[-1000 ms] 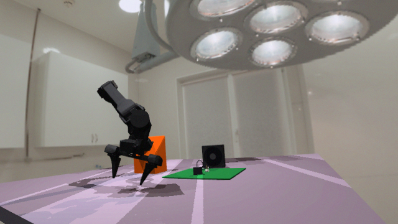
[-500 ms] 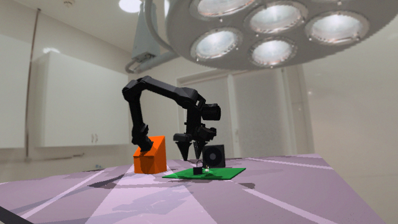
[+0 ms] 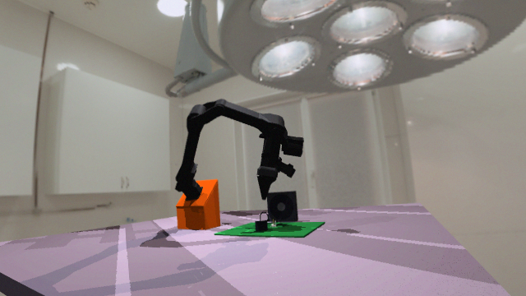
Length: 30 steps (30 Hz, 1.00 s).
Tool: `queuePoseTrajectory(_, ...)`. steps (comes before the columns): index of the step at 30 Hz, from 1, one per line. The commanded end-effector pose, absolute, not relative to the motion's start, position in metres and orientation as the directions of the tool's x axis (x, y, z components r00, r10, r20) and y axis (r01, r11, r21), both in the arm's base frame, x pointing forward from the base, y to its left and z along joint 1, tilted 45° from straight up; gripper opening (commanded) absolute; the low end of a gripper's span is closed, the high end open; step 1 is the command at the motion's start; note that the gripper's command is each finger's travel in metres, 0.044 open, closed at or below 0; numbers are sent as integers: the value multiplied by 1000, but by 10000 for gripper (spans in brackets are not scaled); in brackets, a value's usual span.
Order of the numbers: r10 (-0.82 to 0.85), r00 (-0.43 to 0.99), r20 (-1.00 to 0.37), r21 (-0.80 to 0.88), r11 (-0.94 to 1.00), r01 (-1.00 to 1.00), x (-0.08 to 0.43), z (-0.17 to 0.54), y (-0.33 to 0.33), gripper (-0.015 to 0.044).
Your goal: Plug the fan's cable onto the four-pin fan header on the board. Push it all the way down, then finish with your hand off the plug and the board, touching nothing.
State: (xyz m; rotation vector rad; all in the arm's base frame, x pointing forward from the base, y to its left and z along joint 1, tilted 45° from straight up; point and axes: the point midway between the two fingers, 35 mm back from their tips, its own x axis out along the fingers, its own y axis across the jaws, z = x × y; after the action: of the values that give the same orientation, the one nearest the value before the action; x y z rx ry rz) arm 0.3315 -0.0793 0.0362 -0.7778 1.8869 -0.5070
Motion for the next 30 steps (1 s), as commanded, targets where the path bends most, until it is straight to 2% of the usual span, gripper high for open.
queuePoseTrajectory(1, -709, -323, -627, -641, 705, -302, 323, 9, -106, 440)
queuePoseTrajectory(30, -710, -324, -626, -642, 704, -302, 318, -20, -135, 440)
